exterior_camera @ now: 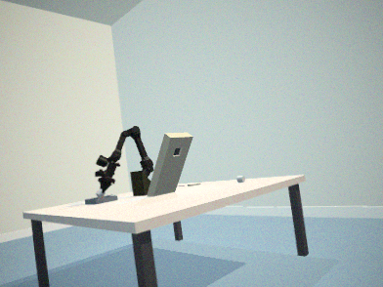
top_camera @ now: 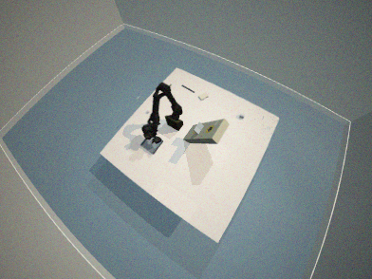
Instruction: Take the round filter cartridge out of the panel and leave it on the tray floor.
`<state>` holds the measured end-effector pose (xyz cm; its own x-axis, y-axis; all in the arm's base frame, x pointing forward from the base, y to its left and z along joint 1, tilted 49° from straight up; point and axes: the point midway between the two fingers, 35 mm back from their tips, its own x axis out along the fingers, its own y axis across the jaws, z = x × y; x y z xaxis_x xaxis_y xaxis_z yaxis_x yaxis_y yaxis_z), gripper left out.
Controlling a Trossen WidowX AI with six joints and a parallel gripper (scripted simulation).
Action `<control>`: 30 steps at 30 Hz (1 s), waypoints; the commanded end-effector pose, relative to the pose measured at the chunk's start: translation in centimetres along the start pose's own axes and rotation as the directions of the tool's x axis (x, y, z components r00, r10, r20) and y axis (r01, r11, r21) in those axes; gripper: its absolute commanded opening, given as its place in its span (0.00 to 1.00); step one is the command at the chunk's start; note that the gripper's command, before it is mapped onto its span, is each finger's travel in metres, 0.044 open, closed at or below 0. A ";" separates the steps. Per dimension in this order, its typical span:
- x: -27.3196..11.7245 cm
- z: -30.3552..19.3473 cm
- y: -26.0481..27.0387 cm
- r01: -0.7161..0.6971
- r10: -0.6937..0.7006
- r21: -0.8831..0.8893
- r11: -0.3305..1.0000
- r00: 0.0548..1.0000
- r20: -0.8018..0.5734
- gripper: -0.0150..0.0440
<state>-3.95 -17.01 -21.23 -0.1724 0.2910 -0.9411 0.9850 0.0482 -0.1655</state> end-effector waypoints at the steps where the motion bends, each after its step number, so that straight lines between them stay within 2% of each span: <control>1: 1.1 -0.8 -0.1 0.004 -0.004 -0.003 1.000 1.000 0.004 0.25; 3: 1.2 -0.8 -0.1 0.004 -0.004 -0.003 1.000 1.000 0.004 0.25; 20: 0.9 -0.8 0.0 0.000 0.000 0.000 1.000 1.000 -0.006 1.00; 23: 0.0 -0.1 0.0 -0.001 0.001 0.000 1.000 1.000 -0.005 1.00; 27: -4.9 2.6 0.1 -0.002 0.002 -0.001 1.000 1.000 -0.005 1.00; 29: -5.2 2.8 0.1 -0.002 0.002 -0.001 1.000 1.000 -0.005 1.00; 30: -3.9 2.2 0.0 0.002 -0.002 -0.005 1.000 1.000 -0.004 1.00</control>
<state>-3.24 -21.15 -17.90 -0.1756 0.2729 -0.9459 0.9845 0.0518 -0.1678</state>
